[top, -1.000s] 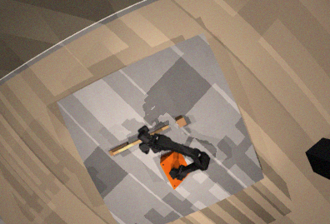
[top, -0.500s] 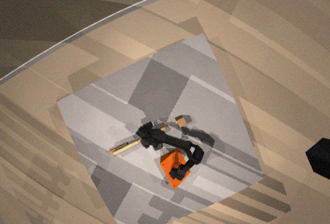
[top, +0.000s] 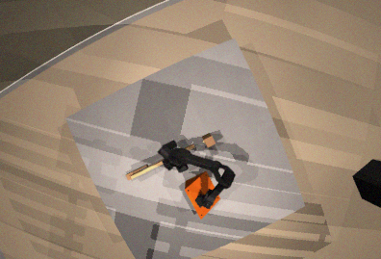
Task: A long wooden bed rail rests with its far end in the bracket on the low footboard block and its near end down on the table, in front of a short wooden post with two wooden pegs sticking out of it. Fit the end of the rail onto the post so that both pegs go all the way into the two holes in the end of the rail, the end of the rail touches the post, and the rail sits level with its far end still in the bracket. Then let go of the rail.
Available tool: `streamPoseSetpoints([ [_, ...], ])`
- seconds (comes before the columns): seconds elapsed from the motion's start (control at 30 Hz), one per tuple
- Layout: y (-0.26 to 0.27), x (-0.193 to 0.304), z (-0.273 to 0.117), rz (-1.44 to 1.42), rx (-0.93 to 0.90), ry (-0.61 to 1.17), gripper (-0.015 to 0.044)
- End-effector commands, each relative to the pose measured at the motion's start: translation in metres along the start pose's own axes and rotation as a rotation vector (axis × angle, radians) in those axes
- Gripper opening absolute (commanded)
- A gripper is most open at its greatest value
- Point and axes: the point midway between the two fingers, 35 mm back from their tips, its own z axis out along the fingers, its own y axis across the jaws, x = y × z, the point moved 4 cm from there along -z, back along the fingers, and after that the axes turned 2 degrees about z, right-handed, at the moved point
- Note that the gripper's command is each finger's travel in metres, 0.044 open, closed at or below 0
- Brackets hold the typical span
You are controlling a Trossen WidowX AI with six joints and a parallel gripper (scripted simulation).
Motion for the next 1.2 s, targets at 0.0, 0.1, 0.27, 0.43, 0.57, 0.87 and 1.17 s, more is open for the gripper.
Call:
streamPoseSetpoints([
  [0.0, 0.001, 0.000, 0.008, -0.007, -0.004, 0.006, 0.0440],
  [0.1, 0.001, -0.001, 0.013, -0.007, -0.004, 0.006, 0.0440],
  [0.27, 0.002, -0.001, 0.021, -0.007, -0.004, 0.007, 0.0440],
  [0.43, 0.002, -0.001, 0.029, -0.007, -0.004, 0.008, 0.0440],
  [0.57, 0.003, 0.000, 0.035, -0.007, -0.005, 0.009, 0.0440],
  [0.87, 0.004, 0.000, 0.043, -0.007, -0.005, 0.010, 0.0387],
  [1.17, 0.004, 0.000, 0.043, -0.007, -0.005, 0.010, 0.0151],
])
